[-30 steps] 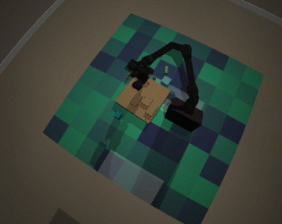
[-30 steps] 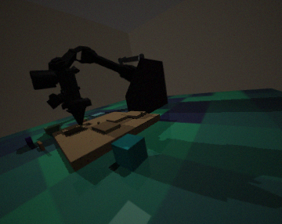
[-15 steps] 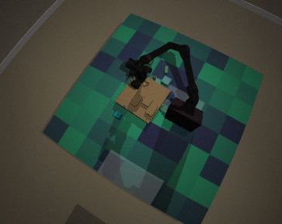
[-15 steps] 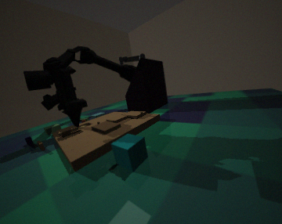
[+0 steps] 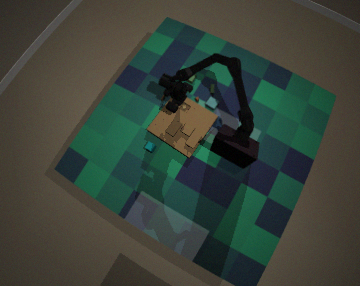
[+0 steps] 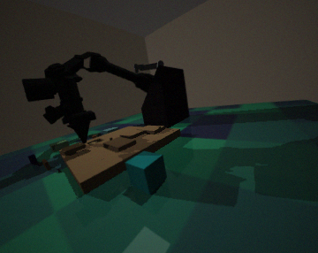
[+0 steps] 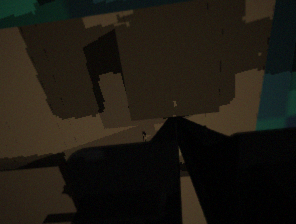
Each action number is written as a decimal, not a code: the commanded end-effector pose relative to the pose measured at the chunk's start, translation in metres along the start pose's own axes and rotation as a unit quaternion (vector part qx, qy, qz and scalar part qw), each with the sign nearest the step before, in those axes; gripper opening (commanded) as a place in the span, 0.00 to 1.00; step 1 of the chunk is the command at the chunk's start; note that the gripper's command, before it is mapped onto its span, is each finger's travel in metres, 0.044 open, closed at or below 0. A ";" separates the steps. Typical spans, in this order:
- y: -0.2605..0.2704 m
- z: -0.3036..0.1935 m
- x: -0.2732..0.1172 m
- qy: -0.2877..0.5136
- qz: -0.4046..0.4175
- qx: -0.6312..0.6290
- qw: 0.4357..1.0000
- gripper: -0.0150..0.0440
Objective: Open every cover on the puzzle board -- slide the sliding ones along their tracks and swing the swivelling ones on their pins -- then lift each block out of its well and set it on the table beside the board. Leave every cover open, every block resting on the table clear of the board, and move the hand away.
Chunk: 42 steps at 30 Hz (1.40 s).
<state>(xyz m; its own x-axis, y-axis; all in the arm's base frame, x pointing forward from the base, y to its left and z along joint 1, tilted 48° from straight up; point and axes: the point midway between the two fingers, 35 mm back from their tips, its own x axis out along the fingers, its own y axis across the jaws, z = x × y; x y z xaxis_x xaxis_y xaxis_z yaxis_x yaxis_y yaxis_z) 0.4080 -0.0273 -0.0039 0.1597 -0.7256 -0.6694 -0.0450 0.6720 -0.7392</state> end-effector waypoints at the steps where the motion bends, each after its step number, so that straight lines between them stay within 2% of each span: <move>1: 0.001 0.003 -0.007 -0.003 0.000 0.003 1.000 0.25; 31: 0.002 0.006 -0.039 -0.002 -0.001 0.003 1.000 0.25; 42: 0.055 -0.019 -0.046 -0.001 0.010 0.206 0.979 0.25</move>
<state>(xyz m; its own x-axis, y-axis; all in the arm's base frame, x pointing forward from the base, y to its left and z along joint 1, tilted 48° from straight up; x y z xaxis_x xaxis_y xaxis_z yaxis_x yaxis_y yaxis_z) 0.3891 0.0301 -0.0026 0.1703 -0.7153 -0.6777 0.2567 0.6962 -0.6704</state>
